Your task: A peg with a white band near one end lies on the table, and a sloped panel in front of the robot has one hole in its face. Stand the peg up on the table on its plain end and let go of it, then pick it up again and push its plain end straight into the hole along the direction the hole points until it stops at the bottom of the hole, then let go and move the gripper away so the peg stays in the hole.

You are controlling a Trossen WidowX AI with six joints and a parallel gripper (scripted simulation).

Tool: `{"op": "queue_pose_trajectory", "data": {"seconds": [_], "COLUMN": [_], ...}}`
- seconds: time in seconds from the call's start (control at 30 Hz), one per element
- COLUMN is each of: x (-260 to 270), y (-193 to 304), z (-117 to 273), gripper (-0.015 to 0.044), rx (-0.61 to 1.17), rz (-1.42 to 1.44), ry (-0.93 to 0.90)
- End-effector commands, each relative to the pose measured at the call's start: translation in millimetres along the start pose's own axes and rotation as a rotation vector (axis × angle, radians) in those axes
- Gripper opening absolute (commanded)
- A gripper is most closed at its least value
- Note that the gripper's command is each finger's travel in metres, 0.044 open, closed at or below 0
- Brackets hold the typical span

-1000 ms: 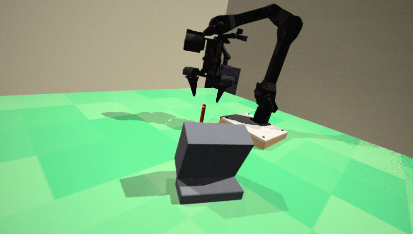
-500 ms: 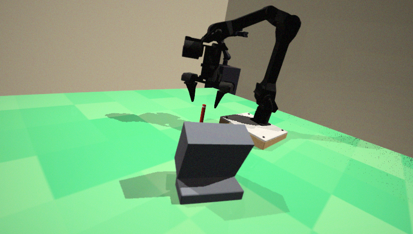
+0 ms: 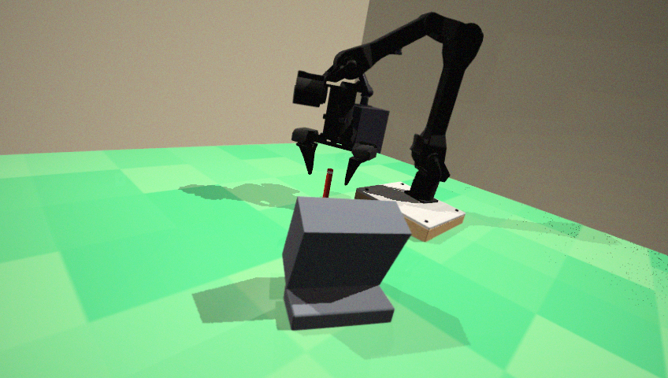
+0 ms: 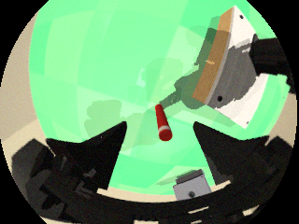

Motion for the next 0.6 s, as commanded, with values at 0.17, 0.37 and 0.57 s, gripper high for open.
{"op": "queue_pose_trajectory", "data": {"seconds": [0.17,0.37,0.57], "x": [-1.5,-1.3,-1.3], "y": [-1.9,-0.9,-0.9], "z": [-15.4,-13.8,-13.8], "gripper": [0.044,0.0361,0.0204], "rx": [-0.007,-0.001,-0.001], "rz": [-0.005,0.0,0.0], "ry": [0.001,0.001,0.001]}}
Point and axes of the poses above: the point midway between the two fingers, 35 mm back from their tips, its own z axis back along the fingers, its own x axis across the jaws, y = z × x, the point moved 1 cm from there along z, back along the fingers
